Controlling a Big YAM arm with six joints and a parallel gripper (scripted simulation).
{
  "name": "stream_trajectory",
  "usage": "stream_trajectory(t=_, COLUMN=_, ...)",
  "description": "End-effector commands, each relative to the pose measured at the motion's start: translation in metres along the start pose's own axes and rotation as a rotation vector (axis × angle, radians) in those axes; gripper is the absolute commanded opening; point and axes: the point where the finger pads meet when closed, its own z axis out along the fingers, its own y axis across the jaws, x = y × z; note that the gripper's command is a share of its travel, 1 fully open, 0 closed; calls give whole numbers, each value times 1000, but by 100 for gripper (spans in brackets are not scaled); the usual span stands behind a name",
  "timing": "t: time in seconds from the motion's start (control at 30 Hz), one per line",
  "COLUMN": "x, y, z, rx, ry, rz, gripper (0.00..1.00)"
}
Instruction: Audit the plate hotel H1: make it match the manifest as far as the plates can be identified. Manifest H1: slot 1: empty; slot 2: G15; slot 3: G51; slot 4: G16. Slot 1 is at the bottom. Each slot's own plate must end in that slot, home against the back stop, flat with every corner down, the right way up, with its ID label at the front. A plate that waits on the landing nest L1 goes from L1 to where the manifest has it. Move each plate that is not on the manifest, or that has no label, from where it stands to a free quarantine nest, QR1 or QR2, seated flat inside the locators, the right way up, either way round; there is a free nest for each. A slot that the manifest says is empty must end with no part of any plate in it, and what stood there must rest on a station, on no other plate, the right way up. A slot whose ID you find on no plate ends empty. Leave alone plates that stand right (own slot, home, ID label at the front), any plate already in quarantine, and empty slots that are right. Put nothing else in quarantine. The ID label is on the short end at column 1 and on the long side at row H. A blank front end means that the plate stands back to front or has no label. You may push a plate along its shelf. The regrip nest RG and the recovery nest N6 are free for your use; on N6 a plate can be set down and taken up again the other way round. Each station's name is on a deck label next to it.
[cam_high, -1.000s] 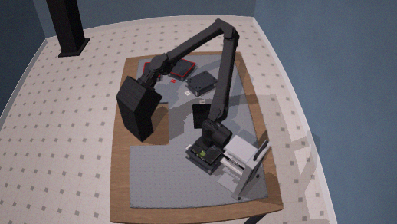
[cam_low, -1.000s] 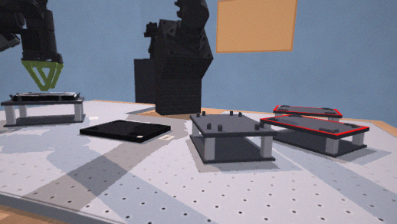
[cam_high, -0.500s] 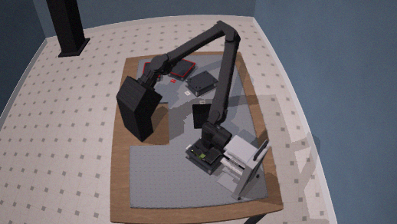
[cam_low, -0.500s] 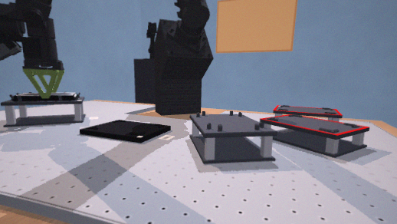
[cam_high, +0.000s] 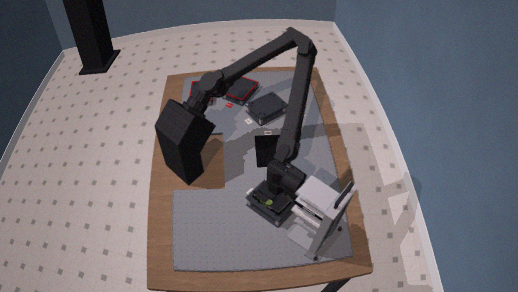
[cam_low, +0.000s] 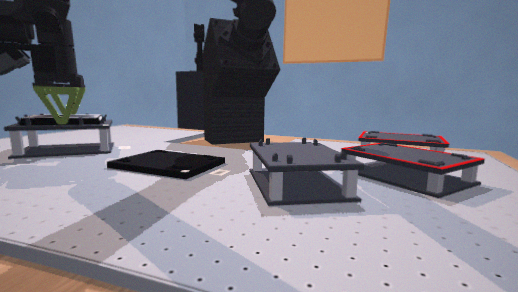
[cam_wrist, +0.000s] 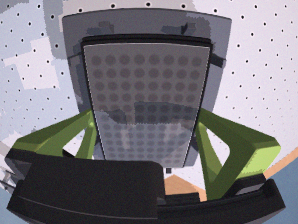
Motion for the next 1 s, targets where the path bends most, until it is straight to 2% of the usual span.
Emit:
stream_trajectory(t=0.0, x=-7, y=0, z=-6, rx=-1, ry=-19, rz=7, gripper=86)
stream_trajectory(t=0.47, x=-7, y=0, z=-6, rx=-1, ry=-19, rz=7, gripper=86)
stream_trajectory(t=0.57, x=-11, y=0, z=-19, rx=-2, ry=-37, rz=28, gripper=86)
stream_trajectory(t=0.77, x=-13, y=0, z=-23, rx=-1, ry=-39, rz=3, gripper=86)
stream_trajectory(t=0.8, x=-8, y=0, z=-15, rx=-1, ry=-16, rz=3, gripper=86)
stream_trajectory(t=0.87, x=-14, y=0, z=-26, rx=-1, ry=-40, rz=2, gripper=86)
stream_trajectory(t=0.97, x=-16, y=1, z=-30, rx=-1, ry=-43, rz=-2, gripper=86)
